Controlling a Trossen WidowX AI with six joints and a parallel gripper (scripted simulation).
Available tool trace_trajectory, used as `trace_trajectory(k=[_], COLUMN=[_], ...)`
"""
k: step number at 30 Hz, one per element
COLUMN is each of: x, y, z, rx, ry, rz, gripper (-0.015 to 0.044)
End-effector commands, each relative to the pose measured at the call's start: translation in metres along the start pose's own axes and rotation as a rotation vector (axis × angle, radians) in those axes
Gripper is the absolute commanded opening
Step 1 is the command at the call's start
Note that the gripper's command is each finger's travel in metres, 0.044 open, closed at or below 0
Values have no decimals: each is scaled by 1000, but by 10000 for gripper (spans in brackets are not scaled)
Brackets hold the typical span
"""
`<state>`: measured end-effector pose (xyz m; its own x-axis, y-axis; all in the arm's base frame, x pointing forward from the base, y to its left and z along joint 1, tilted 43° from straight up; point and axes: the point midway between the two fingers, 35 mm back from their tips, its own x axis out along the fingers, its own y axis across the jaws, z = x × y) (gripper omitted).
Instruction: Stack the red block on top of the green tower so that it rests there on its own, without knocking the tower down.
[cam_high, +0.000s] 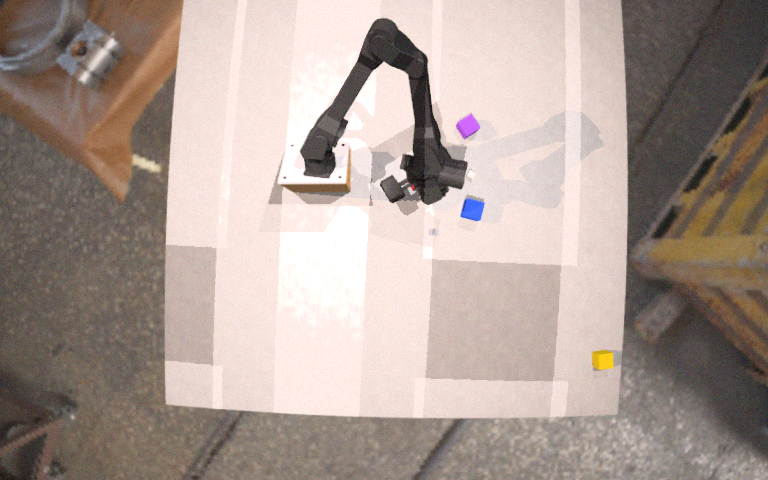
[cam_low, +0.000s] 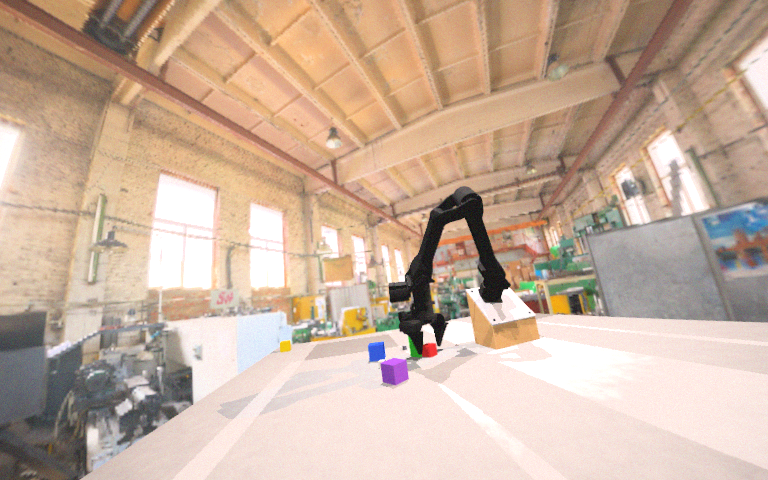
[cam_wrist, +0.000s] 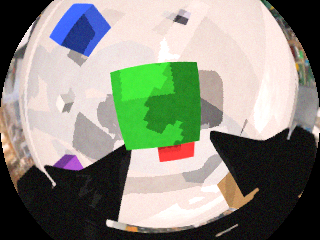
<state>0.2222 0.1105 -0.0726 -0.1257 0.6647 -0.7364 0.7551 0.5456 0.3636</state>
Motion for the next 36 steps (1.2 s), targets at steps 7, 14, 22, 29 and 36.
trace_trajectory(k=[7, 14, 22, 29, 36], x=[8, 8, 8, 8, 7], y=[-2, -2, -2, -2, -2], z=[-2, -2, -2, -2, -2], rx=[9, 9, 9, 9, 9], ry=[8, 8, 8, 8, 8], rz=[1, 1, 1, 1, 1], gripper=[440, 440, 309, 125, 59])
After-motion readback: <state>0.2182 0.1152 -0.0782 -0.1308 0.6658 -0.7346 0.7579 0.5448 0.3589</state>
